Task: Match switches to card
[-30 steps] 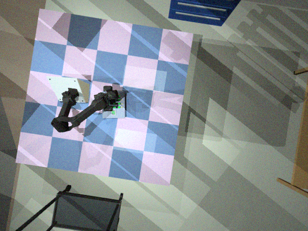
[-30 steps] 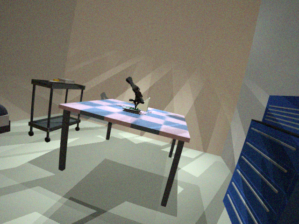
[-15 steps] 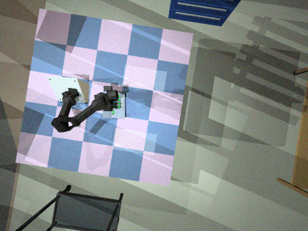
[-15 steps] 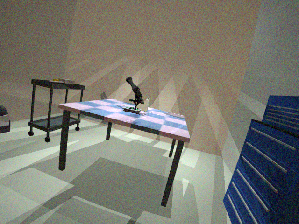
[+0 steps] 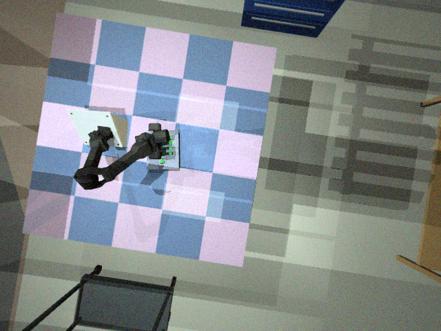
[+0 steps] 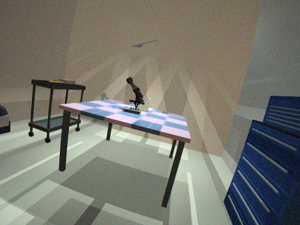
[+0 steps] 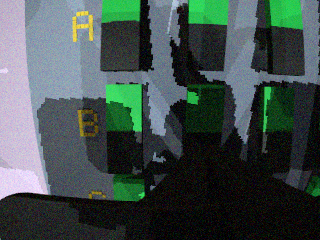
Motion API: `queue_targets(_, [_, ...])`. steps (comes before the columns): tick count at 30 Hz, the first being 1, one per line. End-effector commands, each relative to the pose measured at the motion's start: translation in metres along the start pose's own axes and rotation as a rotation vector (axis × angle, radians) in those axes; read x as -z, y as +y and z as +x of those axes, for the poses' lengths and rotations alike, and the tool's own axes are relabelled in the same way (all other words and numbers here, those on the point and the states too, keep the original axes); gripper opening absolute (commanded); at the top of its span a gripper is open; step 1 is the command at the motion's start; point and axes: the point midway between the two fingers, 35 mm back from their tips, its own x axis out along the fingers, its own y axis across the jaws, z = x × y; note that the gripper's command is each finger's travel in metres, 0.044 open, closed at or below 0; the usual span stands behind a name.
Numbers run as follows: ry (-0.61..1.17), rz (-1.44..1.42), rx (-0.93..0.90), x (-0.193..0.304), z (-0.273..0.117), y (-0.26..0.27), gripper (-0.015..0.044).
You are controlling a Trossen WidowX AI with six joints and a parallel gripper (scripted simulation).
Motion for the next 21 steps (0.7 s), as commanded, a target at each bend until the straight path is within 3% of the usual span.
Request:
queue_targets(1, [-0.001, -0.003, 0.004, 0.0, 0.001, 0.0, 0.0])
queue_targets(5, [0.004, -0.001, -0.002, -0.002, -0.01, 0.001, 0.0])
queue_targets(9, [0.025, -0.003, 0.0, -0.003, -0.061, 0.001, 0.0])
queue_targets(21, [0.024, -0.003, 0.003, -0.003, -0.062, -0.03, 0.0])
